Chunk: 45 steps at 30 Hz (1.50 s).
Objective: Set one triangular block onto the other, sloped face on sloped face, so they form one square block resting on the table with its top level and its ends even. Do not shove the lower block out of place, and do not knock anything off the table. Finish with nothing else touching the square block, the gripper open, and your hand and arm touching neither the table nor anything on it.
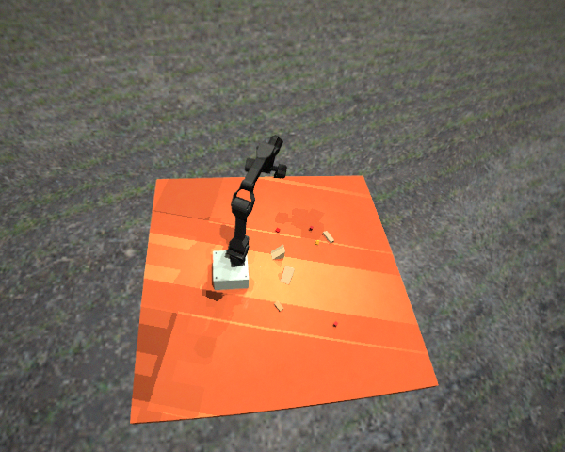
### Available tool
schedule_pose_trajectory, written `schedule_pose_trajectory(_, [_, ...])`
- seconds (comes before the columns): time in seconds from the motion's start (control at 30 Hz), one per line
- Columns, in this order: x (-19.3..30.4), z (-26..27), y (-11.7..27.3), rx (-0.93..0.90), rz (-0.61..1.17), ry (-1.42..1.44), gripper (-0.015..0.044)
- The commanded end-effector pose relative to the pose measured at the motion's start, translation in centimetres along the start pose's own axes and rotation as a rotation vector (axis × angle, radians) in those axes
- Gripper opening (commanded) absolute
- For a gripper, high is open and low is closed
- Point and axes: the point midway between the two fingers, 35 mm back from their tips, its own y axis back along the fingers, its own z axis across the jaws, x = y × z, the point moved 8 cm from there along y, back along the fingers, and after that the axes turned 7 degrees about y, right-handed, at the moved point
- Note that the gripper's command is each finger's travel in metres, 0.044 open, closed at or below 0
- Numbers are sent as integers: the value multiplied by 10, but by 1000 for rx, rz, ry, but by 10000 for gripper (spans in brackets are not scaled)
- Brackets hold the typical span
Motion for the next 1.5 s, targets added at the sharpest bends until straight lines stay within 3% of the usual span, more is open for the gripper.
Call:
schedule_pose_trajectory(0.0, [17,-54,-38,13,154,-226,440])
schedule_pose_trajectory(0.37, [137,-190,-130,-51,561,-903,440])
schedule_pose_trajectory(0.63, [251,-233,-172,-172,799,-1317,440])
schedule_pose_trajectory(1.47, [266,-218,-199,-191,822,-1327,440])
